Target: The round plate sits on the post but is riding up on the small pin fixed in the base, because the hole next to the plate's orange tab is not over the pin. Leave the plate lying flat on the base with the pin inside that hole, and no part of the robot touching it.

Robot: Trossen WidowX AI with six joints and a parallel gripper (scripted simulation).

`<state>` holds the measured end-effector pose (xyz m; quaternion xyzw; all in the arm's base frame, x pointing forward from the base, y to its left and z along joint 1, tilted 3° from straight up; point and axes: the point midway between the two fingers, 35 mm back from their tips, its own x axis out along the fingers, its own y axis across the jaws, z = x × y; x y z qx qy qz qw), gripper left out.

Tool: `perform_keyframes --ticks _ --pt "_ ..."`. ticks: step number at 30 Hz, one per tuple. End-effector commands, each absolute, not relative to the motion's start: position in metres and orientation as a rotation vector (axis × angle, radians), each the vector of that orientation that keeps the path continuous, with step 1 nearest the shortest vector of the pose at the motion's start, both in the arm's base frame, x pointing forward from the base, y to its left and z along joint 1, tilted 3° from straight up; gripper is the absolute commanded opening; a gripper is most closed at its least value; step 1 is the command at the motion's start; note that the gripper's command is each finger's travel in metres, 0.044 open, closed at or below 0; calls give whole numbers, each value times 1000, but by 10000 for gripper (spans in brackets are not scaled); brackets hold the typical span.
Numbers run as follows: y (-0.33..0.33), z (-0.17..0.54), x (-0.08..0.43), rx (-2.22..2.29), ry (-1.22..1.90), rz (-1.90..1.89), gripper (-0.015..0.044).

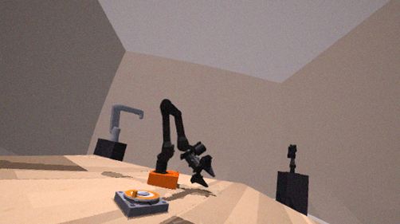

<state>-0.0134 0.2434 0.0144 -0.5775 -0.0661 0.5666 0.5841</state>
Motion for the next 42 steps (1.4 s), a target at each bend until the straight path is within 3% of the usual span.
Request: perform_keyframes --ticks 1,15,32,42 --pt "244 14 -12 -1348 -147 1318 374" --pt "271 25 108 -1250 429 1002 6" --pt "195 49 259 -903 1018 581 0" --pt "129 65 310 -657 1240 392 0"
